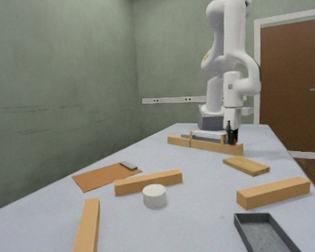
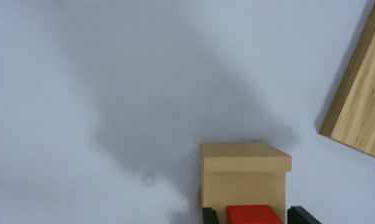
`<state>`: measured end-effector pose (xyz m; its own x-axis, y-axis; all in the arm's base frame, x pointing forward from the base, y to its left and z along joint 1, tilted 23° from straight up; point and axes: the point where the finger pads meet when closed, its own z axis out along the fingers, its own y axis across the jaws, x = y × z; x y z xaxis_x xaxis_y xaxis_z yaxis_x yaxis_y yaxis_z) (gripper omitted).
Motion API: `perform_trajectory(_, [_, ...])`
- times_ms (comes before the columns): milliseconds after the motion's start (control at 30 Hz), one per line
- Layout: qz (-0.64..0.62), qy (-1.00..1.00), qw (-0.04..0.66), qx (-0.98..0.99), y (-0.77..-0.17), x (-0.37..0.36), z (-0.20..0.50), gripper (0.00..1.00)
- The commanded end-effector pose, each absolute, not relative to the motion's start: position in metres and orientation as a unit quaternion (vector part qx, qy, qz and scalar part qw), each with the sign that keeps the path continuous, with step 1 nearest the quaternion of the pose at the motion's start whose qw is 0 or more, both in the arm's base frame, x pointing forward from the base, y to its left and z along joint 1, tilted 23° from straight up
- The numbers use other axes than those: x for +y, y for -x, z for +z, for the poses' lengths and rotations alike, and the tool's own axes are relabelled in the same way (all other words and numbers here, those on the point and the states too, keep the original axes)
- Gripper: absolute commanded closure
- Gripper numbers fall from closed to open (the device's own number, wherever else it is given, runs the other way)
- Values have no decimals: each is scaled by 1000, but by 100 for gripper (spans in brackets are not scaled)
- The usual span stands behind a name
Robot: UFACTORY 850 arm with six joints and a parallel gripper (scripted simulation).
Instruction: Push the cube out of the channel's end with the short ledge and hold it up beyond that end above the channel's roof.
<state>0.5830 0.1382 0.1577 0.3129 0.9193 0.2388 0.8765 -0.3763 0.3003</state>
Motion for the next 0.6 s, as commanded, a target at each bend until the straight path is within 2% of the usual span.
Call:
perform_trajectory(0, [193, -807, 55, 556, -585, 139, 156, 56])
perform_trajectory(467, [193, -807, 55, 556, -585, 139, 154, 56])
perform_trajectory(500, [193, -807, 55, 556, -585, 139, 154, 100])
perform_trajectory(567, [193, -807, 55, 556, -585, 139, 154, 100])
